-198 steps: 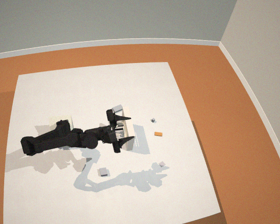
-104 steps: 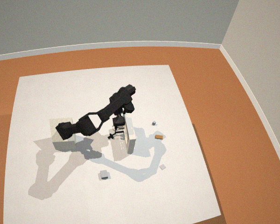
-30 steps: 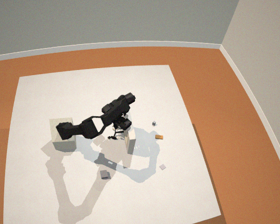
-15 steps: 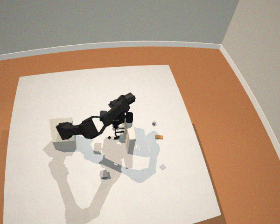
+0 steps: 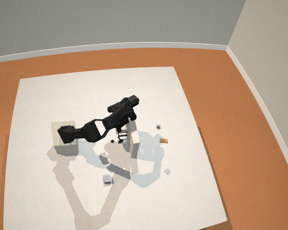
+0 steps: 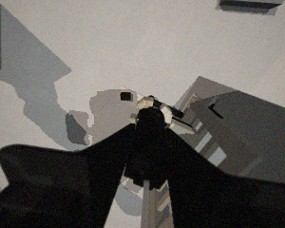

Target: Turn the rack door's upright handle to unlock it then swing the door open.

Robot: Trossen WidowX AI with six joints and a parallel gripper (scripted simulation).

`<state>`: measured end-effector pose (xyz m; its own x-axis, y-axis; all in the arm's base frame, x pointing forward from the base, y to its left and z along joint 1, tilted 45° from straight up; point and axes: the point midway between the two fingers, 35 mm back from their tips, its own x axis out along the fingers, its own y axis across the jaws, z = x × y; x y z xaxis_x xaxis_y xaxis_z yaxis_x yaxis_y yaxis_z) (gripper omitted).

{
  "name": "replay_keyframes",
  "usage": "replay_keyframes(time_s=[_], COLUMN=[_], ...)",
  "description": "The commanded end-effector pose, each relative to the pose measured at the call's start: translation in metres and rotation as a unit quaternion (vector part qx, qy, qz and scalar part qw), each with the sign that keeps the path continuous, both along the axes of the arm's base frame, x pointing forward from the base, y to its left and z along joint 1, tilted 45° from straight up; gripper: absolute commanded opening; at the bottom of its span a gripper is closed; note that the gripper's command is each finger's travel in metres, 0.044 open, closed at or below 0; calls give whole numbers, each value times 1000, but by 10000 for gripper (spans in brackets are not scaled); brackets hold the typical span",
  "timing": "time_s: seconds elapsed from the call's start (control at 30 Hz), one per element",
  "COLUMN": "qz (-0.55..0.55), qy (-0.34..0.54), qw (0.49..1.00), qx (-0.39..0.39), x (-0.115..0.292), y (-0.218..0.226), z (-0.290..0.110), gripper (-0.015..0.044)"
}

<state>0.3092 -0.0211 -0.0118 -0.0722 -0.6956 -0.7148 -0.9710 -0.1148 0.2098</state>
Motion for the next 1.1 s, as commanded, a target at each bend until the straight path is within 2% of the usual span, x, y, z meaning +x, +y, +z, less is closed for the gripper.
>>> replay_keyframes(time_s=[0.0,0.13,0.47,0.5,0.8,1.07], qz=[15,15,15,15,-117,-253], qy=[13,13,13,13,-116,-249], qw=[1000,1000,1000,1000,986,934], qx=[-3,-3,-3,-3,-16,-29], x=[0,0,0,0,0,0], y=[-1,-1,-1,-1,-1,-1], z=[1,1,1,1,1,1], gripper=[15,15,277,287,287,287])
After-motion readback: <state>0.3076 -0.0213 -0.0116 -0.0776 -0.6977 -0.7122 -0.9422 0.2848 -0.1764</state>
